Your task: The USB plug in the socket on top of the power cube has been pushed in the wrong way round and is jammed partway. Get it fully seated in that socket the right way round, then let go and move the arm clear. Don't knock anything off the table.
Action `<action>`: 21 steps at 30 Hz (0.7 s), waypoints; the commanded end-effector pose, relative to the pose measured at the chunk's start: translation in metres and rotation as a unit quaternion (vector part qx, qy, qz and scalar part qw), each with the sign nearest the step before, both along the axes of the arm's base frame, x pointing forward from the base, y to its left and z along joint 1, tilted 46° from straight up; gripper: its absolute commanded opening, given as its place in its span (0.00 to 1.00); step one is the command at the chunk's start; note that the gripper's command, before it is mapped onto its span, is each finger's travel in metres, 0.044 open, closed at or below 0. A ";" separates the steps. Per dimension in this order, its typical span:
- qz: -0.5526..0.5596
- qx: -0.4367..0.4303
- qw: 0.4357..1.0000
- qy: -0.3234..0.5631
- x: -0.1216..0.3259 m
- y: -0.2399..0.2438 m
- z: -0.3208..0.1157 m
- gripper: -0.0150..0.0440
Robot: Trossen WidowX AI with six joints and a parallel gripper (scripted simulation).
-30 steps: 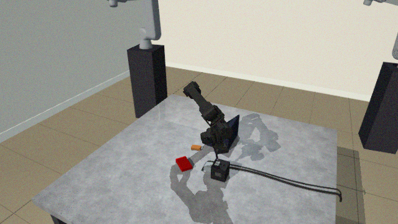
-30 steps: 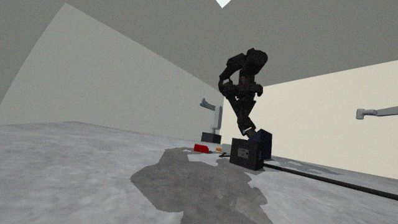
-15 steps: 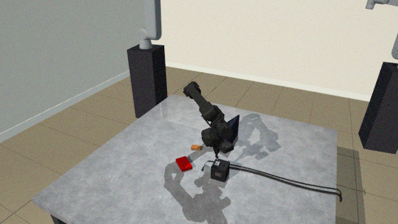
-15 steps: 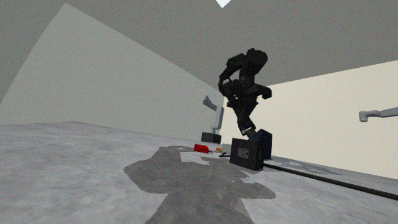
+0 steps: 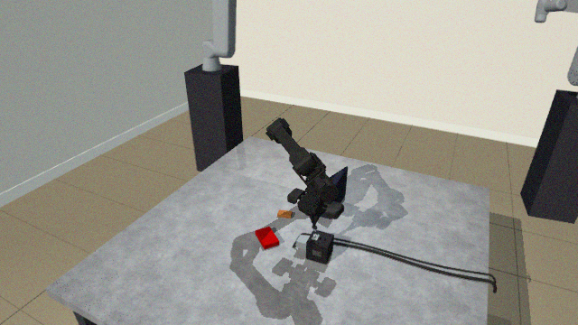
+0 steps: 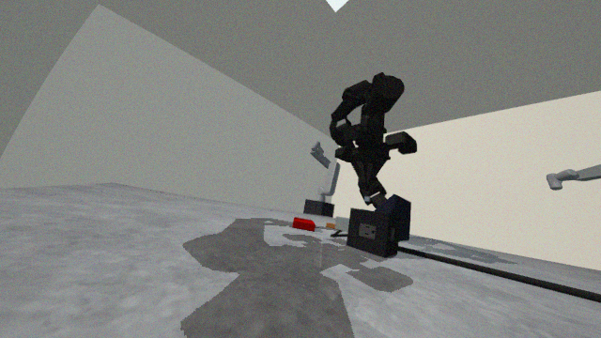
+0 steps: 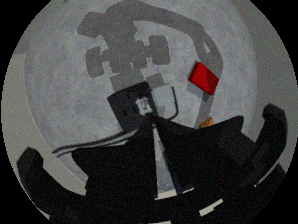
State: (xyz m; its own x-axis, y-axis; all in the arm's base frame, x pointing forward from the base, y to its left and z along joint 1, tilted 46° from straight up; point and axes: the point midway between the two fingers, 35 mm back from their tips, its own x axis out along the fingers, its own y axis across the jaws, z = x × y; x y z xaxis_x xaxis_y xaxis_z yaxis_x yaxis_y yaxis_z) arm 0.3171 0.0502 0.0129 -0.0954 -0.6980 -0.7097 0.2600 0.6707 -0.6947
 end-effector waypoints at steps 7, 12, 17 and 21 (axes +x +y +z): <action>0.095 0.013 0.991 0.092 0.000 0.000 0.000 0.25; 0.141 0.019 0.980 0.137 0.000 0.000 0.000 0.25; 0.186 0.025 0.965 0.182 0.000 0.000 0.000 0.25; 0.222 0.030 0.950 0.217 0.000 0.000 0.000 0.25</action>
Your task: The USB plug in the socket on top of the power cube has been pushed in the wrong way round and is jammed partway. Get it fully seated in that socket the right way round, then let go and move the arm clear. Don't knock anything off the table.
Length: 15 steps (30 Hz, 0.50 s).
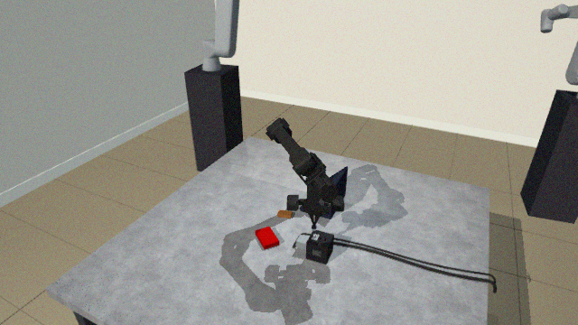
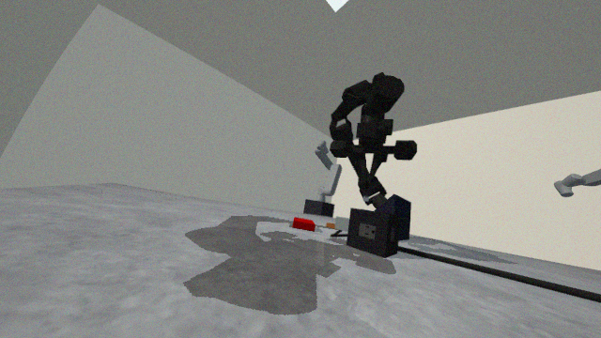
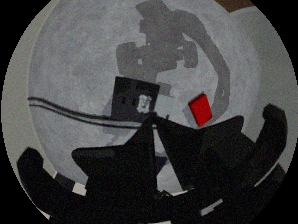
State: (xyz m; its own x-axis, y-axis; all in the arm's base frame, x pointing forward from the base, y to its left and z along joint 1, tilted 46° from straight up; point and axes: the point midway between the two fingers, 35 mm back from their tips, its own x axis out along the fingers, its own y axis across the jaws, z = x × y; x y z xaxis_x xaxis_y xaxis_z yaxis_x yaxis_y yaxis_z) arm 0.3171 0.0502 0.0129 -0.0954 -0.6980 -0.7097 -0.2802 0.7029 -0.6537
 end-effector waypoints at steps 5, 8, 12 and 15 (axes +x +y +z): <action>0.076 0.011 0.994 0.074 0.000 0.000 0.000 0.25; 0.104 0.014 0.989 0.101 0.000 0.000 0.000 0.25; 0.141 0.019 0.980 0.137 0.000 0.000 0.000 0.25; 0.168 0.023 0.972 0.164 0.000 0.000 0.000 0.25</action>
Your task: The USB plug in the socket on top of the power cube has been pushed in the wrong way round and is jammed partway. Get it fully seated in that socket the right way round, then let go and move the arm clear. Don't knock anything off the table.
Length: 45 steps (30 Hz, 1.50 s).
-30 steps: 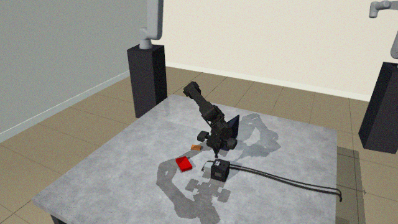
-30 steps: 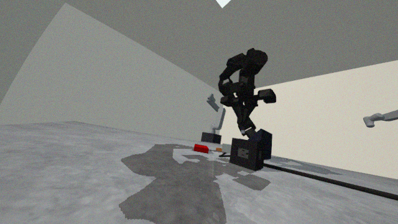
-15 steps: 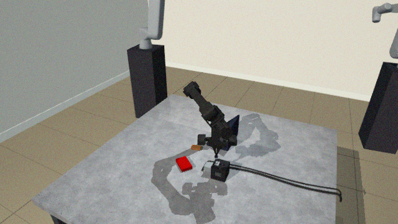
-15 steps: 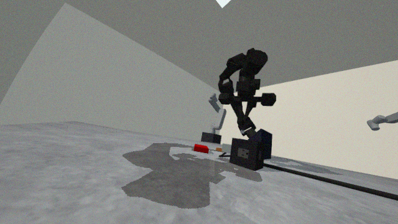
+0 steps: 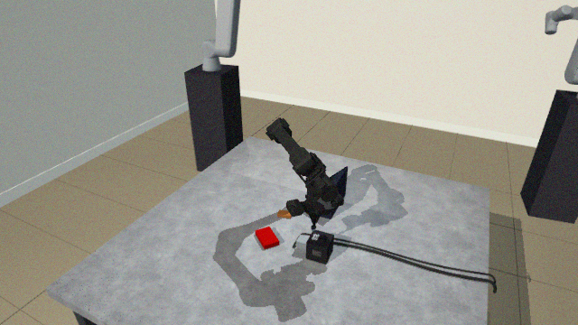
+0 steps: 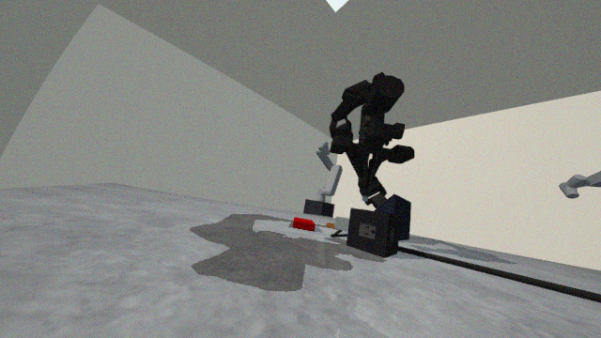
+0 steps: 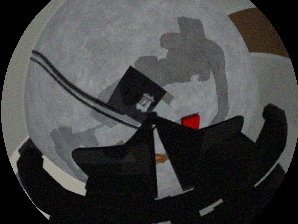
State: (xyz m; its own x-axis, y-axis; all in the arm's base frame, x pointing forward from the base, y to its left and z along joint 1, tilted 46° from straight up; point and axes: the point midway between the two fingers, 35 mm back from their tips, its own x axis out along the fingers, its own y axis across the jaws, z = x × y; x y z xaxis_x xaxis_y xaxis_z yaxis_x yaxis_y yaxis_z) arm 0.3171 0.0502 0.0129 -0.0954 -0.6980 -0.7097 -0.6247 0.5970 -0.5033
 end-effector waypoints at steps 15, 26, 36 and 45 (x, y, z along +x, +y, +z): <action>0.168 0.023 0.972 0.164 0.000 0.000 0.000 0.25; 0.265 0.036 0.928 0.260 0.000 0.000 0.000 0.25; 0.287 0.039 0.915 0.281 0.000 0.000 0.000 0.25; 0.285 0.039 0.916 0.279 0.000 0.000 -0.001 0.25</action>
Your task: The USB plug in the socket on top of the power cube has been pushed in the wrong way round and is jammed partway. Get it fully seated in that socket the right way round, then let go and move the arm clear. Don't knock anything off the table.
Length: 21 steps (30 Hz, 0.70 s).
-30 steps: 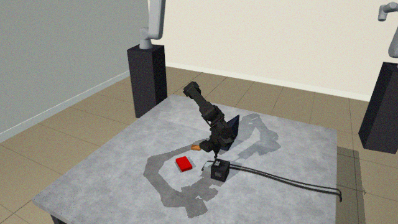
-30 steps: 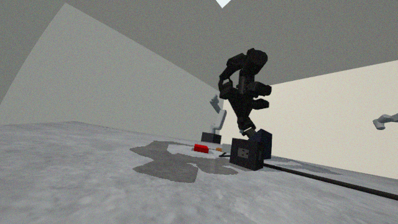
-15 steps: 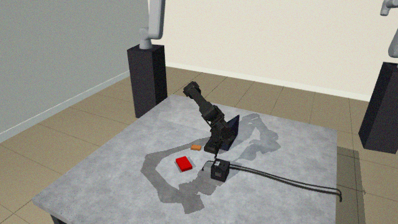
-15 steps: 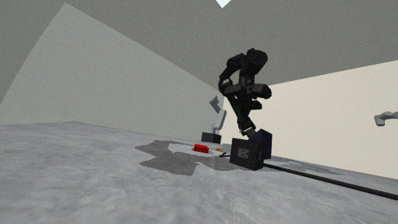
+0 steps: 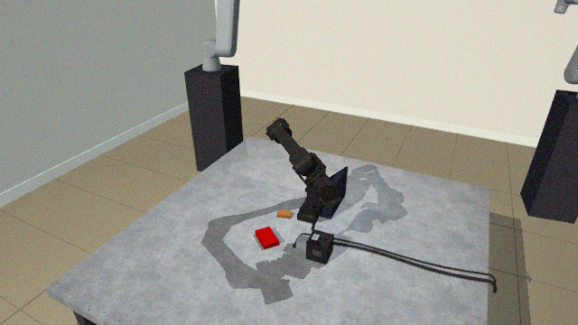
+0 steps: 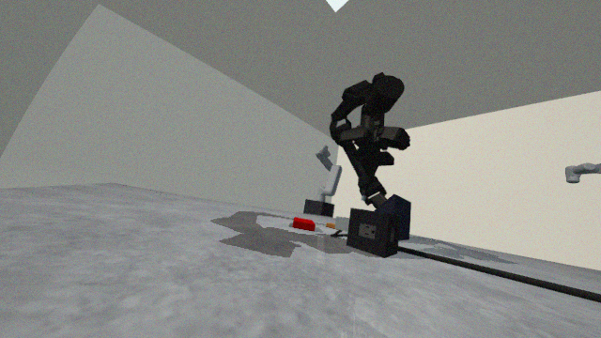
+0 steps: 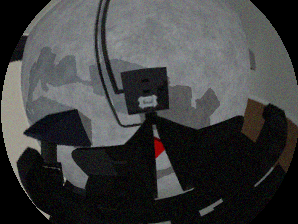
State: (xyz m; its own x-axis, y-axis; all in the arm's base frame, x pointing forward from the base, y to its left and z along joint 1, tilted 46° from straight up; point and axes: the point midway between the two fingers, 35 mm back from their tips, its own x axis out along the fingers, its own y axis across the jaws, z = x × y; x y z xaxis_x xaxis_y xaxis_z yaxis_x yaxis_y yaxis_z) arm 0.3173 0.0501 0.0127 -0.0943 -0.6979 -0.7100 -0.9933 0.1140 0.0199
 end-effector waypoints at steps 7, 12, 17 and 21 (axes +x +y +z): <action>-0.001 0.004 1.000 -0.001 0.000 0.000 -0.001 0.25; -0.001 0.005 1.000 -0.002 0.000 0.000 -0.002 0.25; -0.001 0.007 1.000 -0.002 0.000 -0.001 -0.003 0.25; -0.001 0.008 1.000 -0.002 0.000 -0.001 -0.003 0.25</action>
